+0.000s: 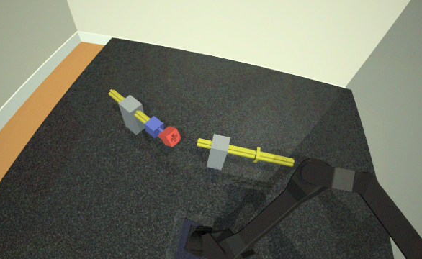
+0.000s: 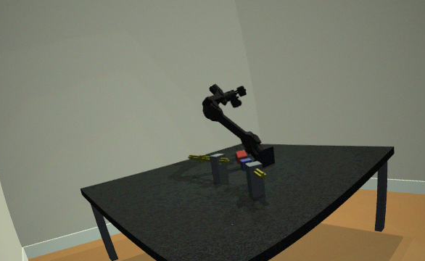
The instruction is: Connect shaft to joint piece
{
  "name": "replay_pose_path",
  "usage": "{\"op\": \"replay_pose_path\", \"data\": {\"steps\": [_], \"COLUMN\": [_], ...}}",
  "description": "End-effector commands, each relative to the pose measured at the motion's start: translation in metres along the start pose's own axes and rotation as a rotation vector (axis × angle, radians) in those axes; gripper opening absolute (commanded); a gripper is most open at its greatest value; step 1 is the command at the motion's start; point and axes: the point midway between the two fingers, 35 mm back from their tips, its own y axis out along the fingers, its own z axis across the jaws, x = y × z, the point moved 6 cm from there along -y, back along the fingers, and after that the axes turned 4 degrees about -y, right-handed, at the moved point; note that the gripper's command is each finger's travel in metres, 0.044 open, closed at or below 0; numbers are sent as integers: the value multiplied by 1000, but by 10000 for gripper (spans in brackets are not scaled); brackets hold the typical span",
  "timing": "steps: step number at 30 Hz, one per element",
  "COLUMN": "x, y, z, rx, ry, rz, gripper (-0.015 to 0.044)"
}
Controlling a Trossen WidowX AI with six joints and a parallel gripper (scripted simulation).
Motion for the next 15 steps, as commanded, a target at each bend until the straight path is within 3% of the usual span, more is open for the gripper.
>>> {"op": "replay_pose_path", "data": {"steps": [1,15], "x": [0,45], "y": [0,-9], "z": [0,-47], "rx": [0,-165], "ry": [0,214], "rz": [0,-221], "gripper": [426,440]}}
